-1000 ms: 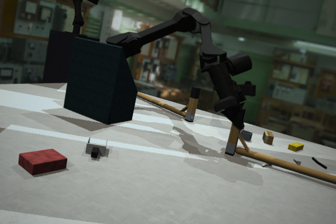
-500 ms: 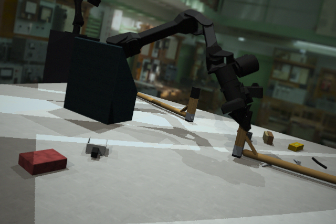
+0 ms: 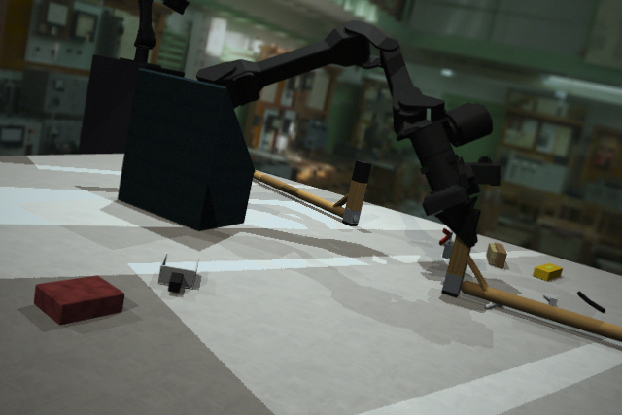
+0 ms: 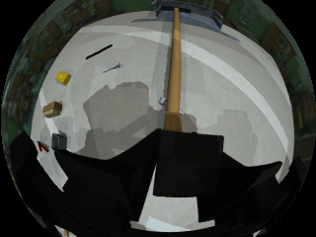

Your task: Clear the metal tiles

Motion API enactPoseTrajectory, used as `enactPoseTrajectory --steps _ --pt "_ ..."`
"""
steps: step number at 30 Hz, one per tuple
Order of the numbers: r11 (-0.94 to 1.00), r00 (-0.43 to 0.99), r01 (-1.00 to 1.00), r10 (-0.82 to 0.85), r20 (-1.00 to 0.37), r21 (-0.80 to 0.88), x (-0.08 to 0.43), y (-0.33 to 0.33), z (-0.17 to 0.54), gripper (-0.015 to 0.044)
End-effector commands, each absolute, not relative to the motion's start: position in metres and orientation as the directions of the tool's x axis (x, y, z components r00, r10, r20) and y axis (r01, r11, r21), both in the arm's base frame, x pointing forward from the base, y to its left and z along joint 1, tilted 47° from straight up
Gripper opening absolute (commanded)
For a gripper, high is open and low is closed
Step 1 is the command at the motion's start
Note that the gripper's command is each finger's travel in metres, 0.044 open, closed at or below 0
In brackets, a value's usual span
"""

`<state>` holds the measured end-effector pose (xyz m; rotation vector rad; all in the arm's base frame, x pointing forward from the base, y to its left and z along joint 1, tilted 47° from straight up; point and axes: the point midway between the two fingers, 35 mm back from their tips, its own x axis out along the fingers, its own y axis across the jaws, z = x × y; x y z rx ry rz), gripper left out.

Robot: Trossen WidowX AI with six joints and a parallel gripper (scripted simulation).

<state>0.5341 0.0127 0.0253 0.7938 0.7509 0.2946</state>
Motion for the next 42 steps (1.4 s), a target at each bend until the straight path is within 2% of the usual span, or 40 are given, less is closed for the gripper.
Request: enactPoseTrajectory --steps 1,21,42 --pt "0.679 0.716 0.031 0.497 -0.490 0.733 0.544 0.009 0.028 0.0000" --pt "0.679 0.712 0.031 0.500 -0.493 0.734 0.540 0.011 0.026 0.0000" --pt "0.679 0.713 0.032 0.499 -0.493 0.734 0.514 0.014 0.024 0.0000"
